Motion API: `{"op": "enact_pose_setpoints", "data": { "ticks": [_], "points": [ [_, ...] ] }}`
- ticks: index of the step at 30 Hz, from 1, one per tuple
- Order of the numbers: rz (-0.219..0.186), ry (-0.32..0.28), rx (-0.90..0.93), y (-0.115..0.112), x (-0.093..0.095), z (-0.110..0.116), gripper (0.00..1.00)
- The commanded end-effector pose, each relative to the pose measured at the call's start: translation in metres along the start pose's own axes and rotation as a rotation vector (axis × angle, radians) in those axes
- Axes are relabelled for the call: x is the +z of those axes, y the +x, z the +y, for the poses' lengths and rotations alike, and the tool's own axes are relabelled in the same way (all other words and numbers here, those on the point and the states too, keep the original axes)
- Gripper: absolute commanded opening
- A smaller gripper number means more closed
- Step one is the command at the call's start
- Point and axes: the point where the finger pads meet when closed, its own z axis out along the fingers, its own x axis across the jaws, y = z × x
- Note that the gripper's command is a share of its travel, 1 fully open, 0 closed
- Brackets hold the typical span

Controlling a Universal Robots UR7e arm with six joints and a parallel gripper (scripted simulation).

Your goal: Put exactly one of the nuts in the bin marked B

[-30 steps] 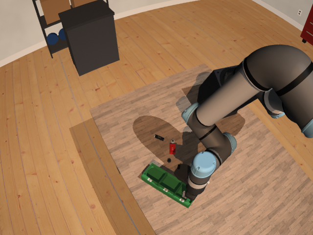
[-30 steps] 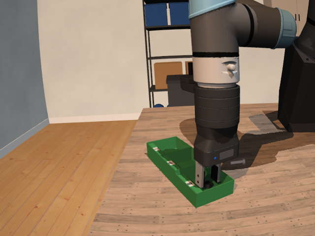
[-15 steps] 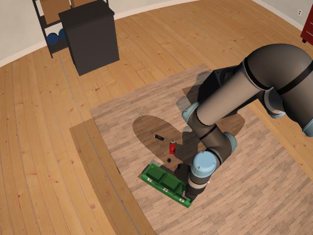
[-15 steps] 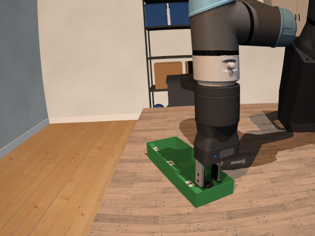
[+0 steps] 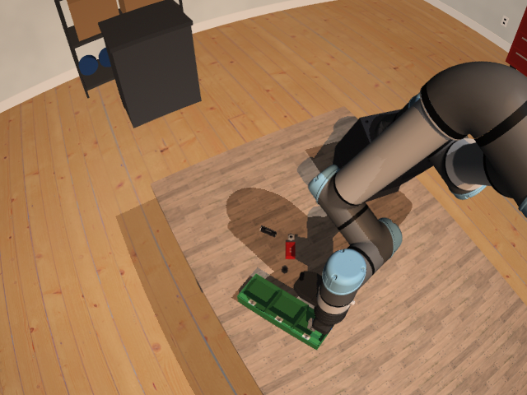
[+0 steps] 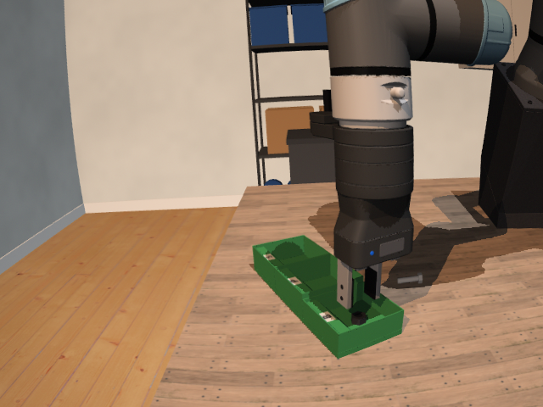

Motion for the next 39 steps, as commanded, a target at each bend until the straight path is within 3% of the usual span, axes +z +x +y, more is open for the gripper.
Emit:
{"op": "enact_pose_setpoints", "data": {
  "ticks": [1,5,8,19,20,39],
  "points": [
    [-0.001,0.0,0.0,0.0,-0.004,0.0,0.64],
    [-0.001,0.0,0.0,0.0,-0.01,0.0,0.64],
    [-0.001,0.0,0.0,0.0,-0.025,0.0,0.64],
    [-0.001,0.0,0.0,0.0,-0.025,0.0,0.64],
    [-0.001,0.0,0.0,0.0,-0.029,0.0,1.0],
    [-0.001,0.0,0.0,0.0,-0.097,0.0,1.0]
  ]
}}
